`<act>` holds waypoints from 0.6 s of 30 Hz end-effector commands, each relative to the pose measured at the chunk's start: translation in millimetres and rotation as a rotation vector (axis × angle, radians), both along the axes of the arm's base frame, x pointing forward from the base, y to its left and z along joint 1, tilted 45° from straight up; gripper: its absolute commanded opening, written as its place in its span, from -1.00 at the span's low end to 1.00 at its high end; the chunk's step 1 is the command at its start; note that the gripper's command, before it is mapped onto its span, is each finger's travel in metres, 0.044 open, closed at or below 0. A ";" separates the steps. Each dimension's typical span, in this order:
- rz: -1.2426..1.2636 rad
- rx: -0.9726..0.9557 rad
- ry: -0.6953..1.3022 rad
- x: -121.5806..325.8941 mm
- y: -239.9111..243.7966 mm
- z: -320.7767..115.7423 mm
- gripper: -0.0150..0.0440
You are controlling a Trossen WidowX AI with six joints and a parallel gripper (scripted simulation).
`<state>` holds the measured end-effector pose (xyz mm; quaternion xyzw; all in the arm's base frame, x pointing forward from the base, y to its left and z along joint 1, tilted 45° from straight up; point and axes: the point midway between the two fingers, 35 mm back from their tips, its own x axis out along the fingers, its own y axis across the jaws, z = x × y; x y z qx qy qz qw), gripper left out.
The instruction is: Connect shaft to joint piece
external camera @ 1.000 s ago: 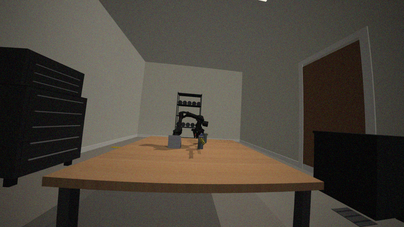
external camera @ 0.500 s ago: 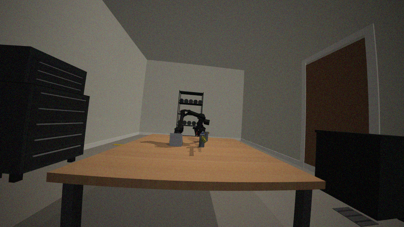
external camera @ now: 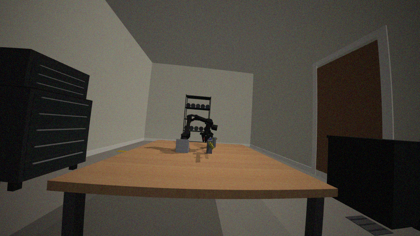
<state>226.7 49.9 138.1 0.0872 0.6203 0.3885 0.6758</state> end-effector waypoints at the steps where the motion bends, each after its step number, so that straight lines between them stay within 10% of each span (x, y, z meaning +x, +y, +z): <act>1: -0.003 0.001 -0.002 0.7 0.1 0.1 0.12; 18: 0.000 0.000 0.000 0.0 0.0 0.0 -0.26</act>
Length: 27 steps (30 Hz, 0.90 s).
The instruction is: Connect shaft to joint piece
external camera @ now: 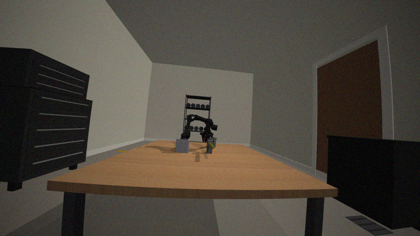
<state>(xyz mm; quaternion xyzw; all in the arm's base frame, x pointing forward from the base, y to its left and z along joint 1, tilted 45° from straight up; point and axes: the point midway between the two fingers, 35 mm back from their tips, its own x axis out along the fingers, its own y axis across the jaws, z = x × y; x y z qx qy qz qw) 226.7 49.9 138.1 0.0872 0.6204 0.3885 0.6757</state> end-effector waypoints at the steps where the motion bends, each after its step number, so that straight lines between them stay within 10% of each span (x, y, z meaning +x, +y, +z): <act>1: 0.000 0.000 0.000 0.0 0.0 0.0 -0.35; 27: 0.174 0.019 -0.296 8.6 -7.0 -12.8 -0.49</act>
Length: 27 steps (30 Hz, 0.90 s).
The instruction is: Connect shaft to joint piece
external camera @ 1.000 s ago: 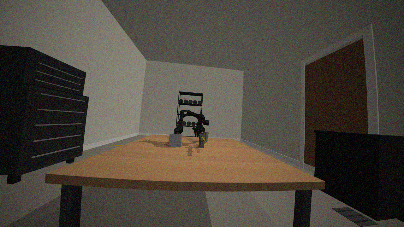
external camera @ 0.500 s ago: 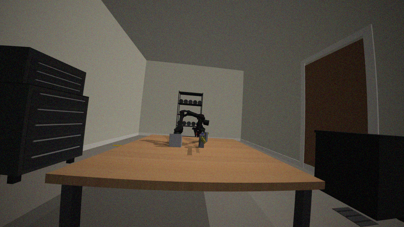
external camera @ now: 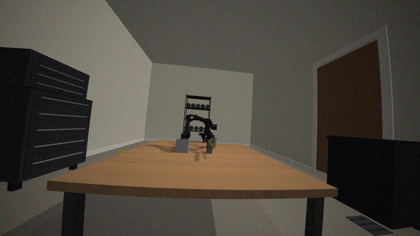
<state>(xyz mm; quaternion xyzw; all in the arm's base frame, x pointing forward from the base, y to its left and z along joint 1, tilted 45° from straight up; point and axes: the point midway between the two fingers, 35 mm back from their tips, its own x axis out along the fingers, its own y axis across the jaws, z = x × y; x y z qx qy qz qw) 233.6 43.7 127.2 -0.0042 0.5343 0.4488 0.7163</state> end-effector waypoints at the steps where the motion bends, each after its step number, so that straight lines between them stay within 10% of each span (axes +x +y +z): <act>1: 0.036 0.010 -0.062 2.3 -1.1 -2.5 -0.49; 27: 0.311 0.086 -0.450 21.3 -6.1 -14.7 -0.49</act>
